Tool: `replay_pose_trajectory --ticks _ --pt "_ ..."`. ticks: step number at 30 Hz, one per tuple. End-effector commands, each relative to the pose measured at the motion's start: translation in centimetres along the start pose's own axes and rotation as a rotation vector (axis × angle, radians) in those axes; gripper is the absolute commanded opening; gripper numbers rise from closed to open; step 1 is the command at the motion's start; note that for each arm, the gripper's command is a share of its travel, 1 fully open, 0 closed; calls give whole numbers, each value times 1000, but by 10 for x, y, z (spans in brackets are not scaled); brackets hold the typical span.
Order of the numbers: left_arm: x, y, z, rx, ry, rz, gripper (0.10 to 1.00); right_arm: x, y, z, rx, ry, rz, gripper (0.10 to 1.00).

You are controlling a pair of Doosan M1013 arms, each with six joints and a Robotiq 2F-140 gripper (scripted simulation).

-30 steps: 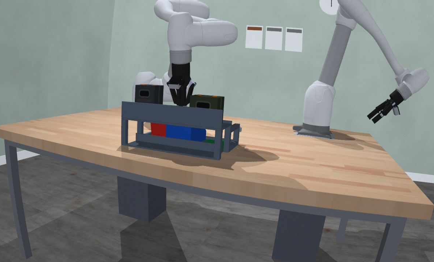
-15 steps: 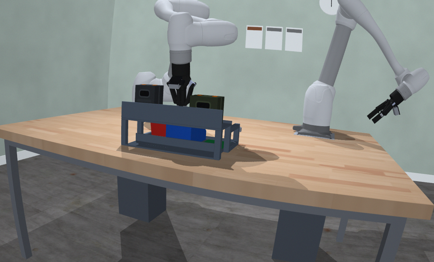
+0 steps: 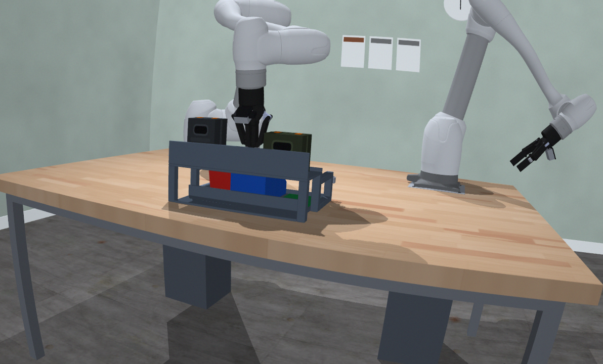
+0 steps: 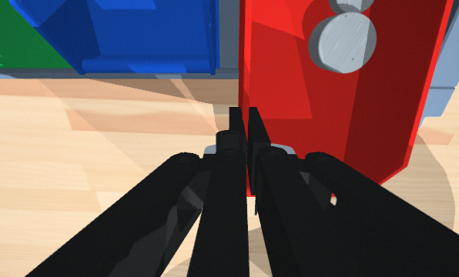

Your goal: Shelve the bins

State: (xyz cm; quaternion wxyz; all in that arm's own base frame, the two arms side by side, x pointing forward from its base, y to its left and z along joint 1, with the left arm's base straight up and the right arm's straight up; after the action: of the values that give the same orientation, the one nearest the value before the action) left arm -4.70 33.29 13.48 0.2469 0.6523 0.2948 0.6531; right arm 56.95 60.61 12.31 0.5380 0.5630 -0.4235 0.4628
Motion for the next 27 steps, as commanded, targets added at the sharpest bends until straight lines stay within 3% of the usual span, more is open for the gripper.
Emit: replay_pose_trajectory --ticks 1,27 --pt "0 0 0 0 0 1 1000 1 -1 0 0 -1 5 99" --pt "0 0 0 0 0 1 1000 1 -10 0 0 -2 36 99"
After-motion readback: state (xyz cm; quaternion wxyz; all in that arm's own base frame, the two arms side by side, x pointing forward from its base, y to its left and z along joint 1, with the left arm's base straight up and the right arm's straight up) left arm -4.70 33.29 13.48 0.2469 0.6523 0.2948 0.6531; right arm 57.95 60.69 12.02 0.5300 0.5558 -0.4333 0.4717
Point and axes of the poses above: on each arm, the point where the finger pads meet when closed, its own x axis back along the fingers, its own z axis across the jaws, y = z × x, the point moved 2 cm from there along x, back along the fingers, and after that the axes turned 1 degree about -x, right-handed, at the moved point
